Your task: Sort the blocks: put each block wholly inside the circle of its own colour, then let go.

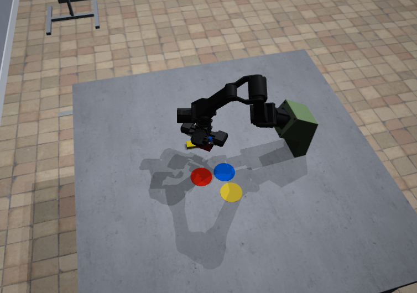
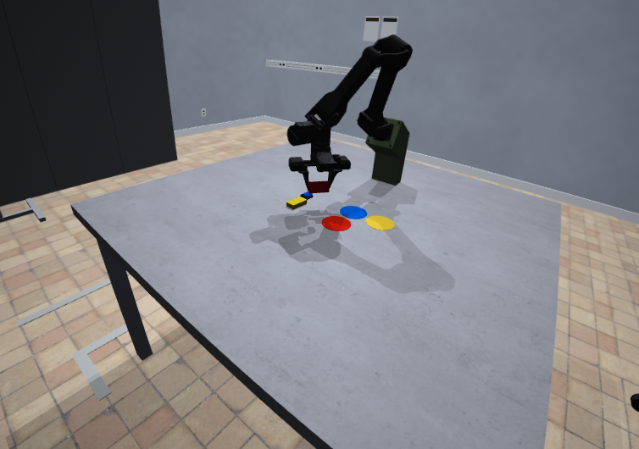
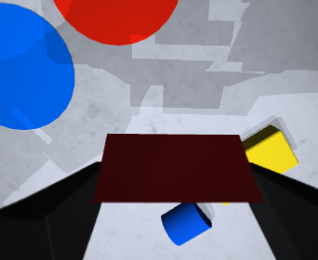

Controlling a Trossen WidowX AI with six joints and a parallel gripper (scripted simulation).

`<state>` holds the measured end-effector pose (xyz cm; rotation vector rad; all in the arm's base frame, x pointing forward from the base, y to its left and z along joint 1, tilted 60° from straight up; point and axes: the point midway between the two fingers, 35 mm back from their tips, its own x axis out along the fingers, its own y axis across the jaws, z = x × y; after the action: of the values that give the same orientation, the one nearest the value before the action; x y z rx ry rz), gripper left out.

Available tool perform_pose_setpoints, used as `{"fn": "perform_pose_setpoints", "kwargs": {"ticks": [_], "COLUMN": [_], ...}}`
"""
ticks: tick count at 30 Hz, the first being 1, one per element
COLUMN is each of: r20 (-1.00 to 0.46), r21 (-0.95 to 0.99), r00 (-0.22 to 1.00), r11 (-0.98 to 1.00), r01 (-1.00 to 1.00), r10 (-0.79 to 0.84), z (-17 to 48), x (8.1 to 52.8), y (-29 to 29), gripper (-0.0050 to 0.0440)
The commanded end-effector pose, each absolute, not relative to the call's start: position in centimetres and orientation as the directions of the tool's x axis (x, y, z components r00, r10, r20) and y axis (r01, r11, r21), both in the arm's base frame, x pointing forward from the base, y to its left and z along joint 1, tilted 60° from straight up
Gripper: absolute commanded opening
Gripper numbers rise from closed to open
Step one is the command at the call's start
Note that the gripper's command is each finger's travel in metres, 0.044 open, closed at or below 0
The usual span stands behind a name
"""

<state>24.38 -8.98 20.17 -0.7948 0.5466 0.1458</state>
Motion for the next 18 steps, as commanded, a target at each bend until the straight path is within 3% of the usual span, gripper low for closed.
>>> {"fn": "perform_pose_setpoints", "kwargs": {"ticks": [1, 18], "r20": [-0.489, -0.479], "r21": [-0.662, -0.663], "r00": [0.868, 0.872], "r11": [0.685, 0.692], "r01": [-0.303, -0.285], "r10": [-0.089, -0.100], "z": [22.0, 23.5], "x": [22.7, 19.5], "y": [-8.8, -7.9], "gripper": [0.0270, 0.0270]}}
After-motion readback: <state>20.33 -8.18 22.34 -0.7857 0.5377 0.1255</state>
